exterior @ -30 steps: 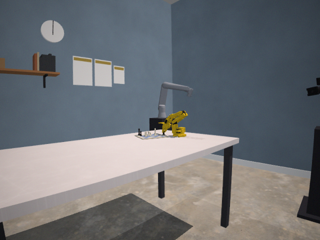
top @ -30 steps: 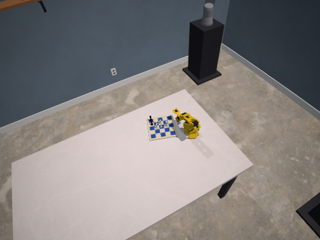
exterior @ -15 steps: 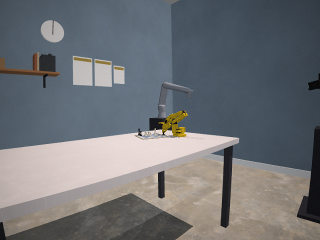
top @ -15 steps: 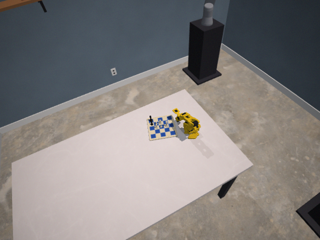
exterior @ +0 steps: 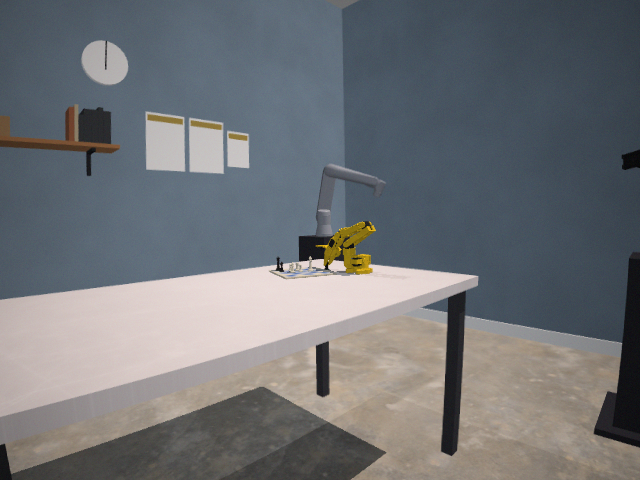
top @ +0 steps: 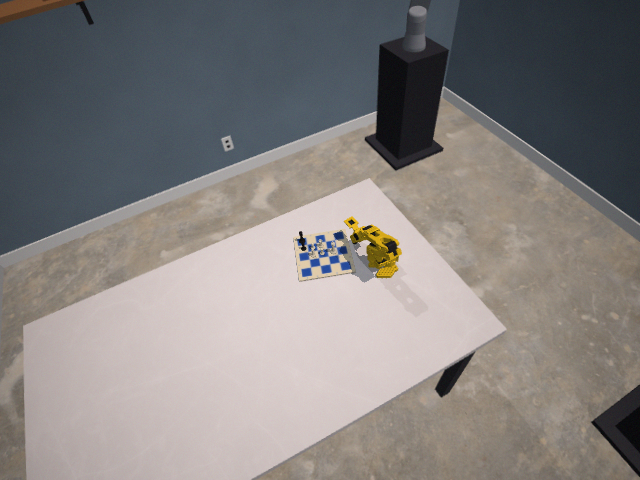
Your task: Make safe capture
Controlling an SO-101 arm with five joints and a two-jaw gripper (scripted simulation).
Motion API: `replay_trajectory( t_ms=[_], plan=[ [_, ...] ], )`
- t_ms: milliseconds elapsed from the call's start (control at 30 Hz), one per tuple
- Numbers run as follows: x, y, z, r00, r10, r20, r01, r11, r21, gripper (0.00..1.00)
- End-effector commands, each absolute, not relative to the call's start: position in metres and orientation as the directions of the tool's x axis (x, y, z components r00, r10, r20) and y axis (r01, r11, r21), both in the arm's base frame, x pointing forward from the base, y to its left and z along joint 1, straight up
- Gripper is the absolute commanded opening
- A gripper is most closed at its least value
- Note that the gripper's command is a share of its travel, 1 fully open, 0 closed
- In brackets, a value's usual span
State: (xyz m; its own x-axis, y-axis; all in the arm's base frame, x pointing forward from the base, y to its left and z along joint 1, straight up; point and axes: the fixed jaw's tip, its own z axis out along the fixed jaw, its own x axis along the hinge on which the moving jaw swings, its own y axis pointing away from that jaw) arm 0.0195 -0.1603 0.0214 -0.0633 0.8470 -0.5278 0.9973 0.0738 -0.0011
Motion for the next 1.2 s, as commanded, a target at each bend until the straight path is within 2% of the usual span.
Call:
replay_trajectory(
  t_ms=[0, 333, 1167],
  plan=[
    [0.021, -0.158, 0.019, -0.062, 0.855, -0.514, 0.997, 0.075, 0.005, 0.13],
    [0.021, -0.158, 0.028, -0.062, 0.855, -0.515, 0.997, 0.075, 0.005, 0.13],
    [0.021, -0.157, 0.086, -0.062, 0.855, -0.515, 0.997, 0.075, 0.005, 0.13]
  ],
)
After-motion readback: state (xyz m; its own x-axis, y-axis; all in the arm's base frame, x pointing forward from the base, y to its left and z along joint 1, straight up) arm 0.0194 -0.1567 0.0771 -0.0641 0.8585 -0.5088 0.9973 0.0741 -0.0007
